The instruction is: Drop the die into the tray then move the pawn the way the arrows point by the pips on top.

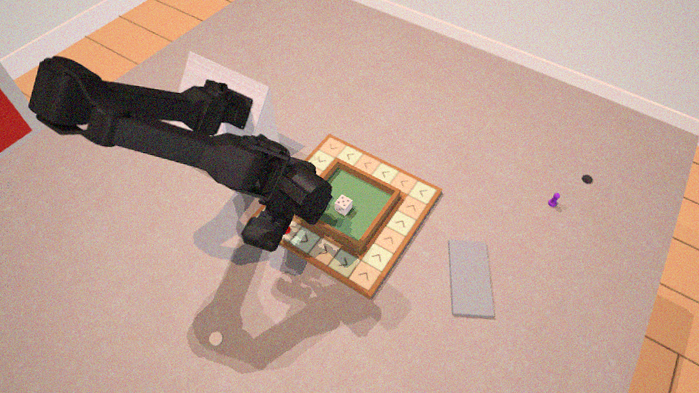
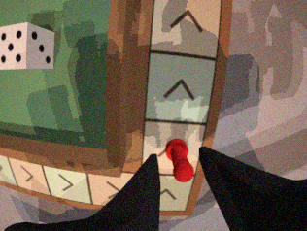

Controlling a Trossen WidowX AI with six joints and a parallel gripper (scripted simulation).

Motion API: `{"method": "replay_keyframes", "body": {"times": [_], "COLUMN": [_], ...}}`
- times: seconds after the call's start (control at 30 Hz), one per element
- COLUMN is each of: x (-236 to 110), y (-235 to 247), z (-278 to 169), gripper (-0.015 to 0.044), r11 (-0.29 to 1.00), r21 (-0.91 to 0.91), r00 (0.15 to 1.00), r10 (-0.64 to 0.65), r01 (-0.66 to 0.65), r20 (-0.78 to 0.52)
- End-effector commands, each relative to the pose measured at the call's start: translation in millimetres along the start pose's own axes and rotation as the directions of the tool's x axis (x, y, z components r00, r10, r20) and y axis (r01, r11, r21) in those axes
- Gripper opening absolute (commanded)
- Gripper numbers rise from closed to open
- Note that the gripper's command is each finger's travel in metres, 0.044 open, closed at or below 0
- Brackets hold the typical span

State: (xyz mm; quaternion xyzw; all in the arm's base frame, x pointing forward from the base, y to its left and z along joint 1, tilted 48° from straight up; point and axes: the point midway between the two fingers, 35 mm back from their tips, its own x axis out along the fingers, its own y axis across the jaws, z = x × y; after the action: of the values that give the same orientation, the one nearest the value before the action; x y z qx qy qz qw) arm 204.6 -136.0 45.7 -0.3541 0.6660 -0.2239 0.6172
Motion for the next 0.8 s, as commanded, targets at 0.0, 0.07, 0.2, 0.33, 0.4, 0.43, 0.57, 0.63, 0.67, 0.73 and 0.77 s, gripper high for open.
{"method": "replay_keyframes", "body": {"times": [0.0, 0.07, 0.2, 0.33, 0.4, 0.43, 0.57, 0.63, 0.67, 0.73, 0.77], "x": [0, -8, -48, -50, -55, -58, -80, -92, -98, -109, -115], "y": [-1, 0, 0, 0, 2, 7, 44, 63, 72, 89, 97], "z": [0, 1, 1, 1, 2, 4, 12, 12, 11, 7, 4], "gripper": [0.0236, 0.0289, 0.0394, 0.044, 0.044, 0.044, 0.044, 0.044, 0.044, 0.044, 0.044], "r11": [1.0, 1.0, 1.0, 1.0, 1.0, 1.0, 0.997, 0.994, 0.992, 0.987, 0.985], "r21": [0.004, 0.002, -0.009, -0.009, -0.007, 0.0, 0.06, 0.093, 0.11, 0.146, 0.165], "r00": [1.0, 1.0, 1.0, 1.0, 1.0, 1.0, 0.998, 0.998, 0.998, 0.998, 0.999], "r10": [0.0, 0.004, 0.007, 0.007, 0.01, 0.017, 0.054, 0.063, 0.064, 0.06, 0.054], "r01": [0.0, -0.004, -0.007, -0.007, -0.01, -0.017, -0.055, -0.064, -0.065, -0.06, -0.054], "r20": [0.001, 0.0, -0.008, -0.008, -0.006, -0.002, 0.014, 0.014, 0.012, 0.006, 0.003]}}
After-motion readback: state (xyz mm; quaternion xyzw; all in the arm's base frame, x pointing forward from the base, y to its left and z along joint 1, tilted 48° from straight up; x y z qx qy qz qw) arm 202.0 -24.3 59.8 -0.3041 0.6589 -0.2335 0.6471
